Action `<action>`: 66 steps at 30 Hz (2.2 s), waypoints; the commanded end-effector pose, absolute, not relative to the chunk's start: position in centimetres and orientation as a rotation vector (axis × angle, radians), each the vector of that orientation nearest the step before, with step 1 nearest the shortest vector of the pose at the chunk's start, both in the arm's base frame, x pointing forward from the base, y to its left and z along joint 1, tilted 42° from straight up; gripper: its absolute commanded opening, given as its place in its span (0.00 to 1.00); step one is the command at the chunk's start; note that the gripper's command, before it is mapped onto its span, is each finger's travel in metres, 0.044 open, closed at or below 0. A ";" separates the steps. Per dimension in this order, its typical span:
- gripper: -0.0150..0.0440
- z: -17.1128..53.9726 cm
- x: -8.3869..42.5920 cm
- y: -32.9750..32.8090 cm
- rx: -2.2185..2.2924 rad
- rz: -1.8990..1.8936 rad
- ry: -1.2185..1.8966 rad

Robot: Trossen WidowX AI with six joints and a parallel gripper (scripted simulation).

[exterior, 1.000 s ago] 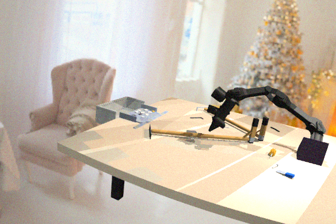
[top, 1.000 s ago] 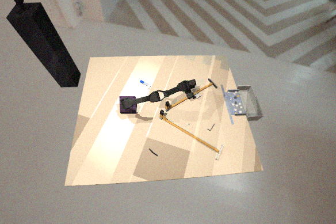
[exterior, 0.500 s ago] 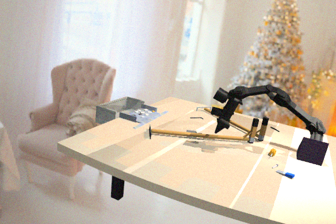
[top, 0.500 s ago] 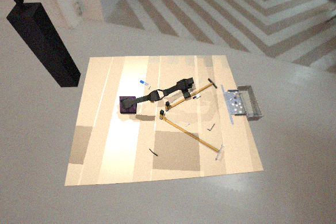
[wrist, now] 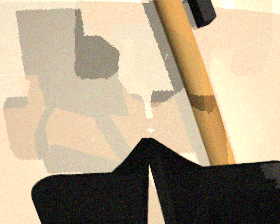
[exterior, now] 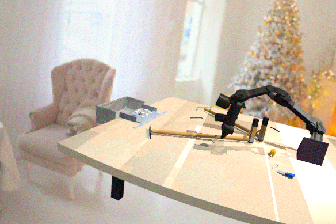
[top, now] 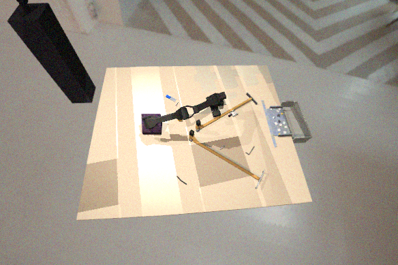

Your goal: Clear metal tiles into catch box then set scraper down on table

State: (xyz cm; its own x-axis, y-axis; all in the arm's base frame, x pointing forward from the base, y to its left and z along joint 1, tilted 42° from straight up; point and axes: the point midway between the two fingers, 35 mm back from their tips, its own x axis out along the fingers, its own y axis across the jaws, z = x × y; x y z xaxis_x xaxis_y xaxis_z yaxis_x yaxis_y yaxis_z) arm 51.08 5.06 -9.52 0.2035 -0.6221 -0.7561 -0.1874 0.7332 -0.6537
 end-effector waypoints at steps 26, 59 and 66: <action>0.25 -10.2 51.9 2.4 -0.734 -0.358 1.356; 0.25 -8.4 53.6 0.4 -0.721 -0.372 1.343; 0.25 -8.0 54.0 0.0 -0.719 -0.375 1.340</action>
State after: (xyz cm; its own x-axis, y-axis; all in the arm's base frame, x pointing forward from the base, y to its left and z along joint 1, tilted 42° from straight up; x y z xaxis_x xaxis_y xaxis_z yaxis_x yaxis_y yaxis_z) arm 53.71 0.64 -8.25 0.2158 -0.6253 -0.7500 -0.1591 0.7353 -0.6588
